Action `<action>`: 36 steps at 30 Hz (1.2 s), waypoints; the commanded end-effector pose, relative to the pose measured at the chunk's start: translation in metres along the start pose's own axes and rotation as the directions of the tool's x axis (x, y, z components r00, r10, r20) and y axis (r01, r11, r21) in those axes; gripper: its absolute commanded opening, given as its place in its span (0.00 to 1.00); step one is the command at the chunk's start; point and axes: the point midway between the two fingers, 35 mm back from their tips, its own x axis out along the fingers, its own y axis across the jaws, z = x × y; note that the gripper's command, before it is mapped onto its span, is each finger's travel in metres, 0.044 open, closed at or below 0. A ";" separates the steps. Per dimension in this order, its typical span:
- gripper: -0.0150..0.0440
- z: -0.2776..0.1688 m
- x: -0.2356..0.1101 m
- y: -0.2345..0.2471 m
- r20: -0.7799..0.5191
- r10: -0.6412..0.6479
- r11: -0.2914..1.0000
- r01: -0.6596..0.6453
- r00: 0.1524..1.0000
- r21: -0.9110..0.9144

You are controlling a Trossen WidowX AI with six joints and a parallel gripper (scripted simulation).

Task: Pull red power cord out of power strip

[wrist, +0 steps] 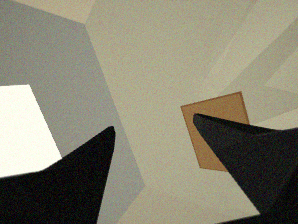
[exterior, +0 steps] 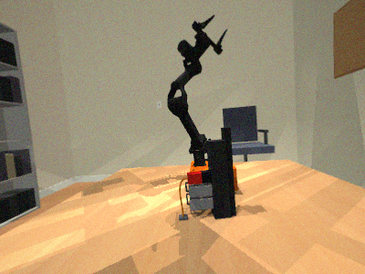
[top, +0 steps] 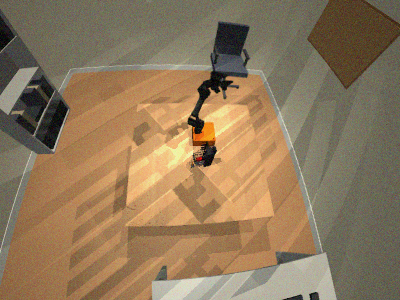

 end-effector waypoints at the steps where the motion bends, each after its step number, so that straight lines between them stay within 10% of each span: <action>1: 0.89 0.000 0.000 0.000 0.000 0.001 1.000 -0.001 1.000 -0.003; 9: 0.53 -0.015 0.007 -0.017 0.021 0.030 0.982 -0.025 0.999 -0.187; 23: 0.53 -0.015 0.048 -0.089 0.091 0.002 0.804 0.052 0.996 -0.592; 36: 0.53 0.077 0.094 -0.179 0.319 -0.130 0.484 0.341 0.939 -0.806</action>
